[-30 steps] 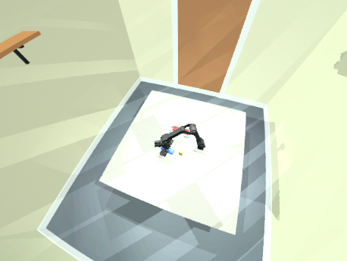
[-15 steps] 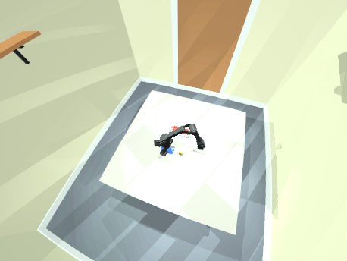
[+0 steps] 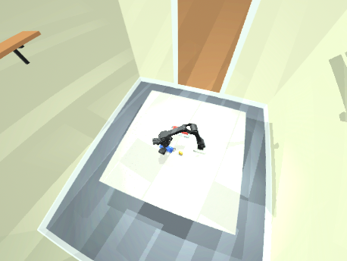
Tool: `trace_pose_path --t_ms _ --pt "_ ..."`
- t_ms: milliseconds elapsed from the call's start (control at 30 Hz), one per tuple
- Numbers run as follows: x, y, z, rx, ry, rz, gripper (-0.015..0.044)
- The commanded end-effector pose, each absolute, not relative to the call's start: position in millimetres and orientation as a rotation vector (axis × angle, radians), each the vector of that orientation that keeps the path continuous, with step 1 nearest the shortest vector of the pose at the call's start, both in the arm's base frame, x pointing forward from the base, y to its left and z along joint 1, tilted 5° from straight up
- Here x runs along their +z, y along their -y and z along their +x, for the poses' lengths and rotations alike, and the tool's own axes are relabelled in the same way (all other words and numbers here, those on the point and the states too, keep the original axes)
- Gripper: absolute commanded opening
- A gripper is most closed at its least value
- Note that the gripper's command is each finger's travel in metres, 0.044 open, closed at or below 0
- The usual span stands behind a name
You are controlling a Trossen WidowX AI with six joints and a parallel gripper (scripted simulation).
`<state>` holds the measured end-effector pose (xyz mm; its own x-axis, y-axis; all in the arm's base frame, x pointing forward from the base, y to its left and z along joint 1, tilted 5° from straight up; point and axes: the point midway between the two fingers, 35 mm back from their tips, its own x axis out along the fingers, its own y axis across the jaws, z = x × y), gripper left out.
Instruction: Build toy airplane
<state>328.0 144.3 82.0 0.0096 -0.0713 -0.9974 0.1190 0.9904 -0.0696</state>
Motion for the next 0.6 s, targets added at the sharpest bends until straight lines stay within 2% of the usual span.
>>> trace_pose_path --t_ms 0,567 --pt "97 -146 329 -0.145 -1.543 0.046 0.0000" --pt "151 -147 321 -0.145 -1.541 0.043 0.0000"
